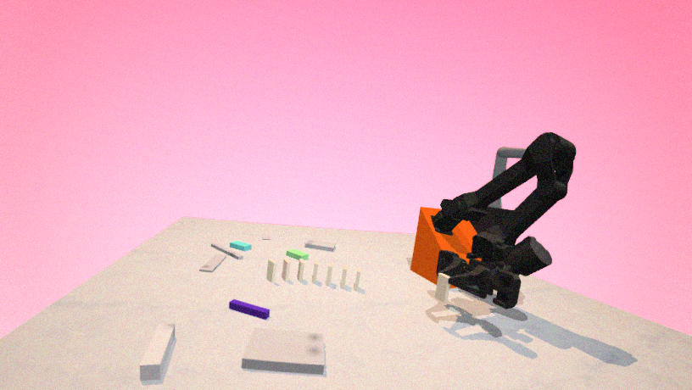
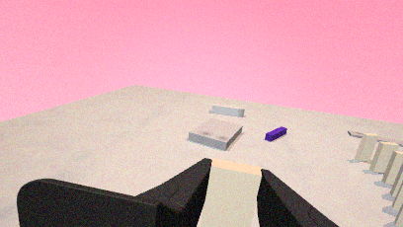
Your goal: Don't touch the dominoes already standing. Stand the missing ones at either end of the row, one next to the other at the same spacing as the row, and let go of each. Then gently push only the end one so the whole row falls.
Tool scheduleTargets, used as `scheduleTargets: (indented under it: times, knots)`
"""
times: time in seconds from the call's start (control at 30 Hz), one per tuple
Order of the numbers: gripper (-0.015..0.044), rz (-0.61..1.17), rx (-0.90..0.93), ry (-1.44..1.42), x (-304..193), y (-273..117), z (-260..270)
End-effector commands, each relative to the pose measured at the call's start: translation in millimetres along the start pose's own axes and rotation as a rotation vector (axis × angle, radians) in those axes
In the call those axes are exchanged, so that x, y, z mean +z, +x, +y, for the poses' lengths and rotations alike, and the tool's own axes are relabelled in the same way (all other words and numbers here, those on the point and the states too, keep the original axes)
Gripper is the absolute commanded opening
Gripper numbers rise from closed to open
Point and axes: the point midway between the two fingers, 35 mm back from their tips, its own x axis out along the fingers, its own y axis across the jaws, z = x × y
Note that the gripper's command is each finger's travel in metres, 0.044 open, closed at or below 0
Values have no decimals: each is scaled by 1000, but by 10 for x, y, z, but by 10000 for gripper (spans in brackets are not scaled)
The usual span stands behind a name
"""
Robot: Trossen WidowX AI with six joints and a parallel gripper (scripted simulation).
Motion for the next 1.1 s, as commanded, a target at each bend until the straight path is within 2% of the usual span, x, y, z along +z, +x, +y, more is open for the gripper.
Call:
scheduleTargets:
  times: [0.0,0.5,0.9,1.07]
  knots:
    - [107,-3,-3,11,-116,5,-4]
    - [107,-1,-6,25,-470,7,-107]
    - [107,-1,-6,25,-485,6,-114]
    - [238,-1,-6,25,-485,6,-114]
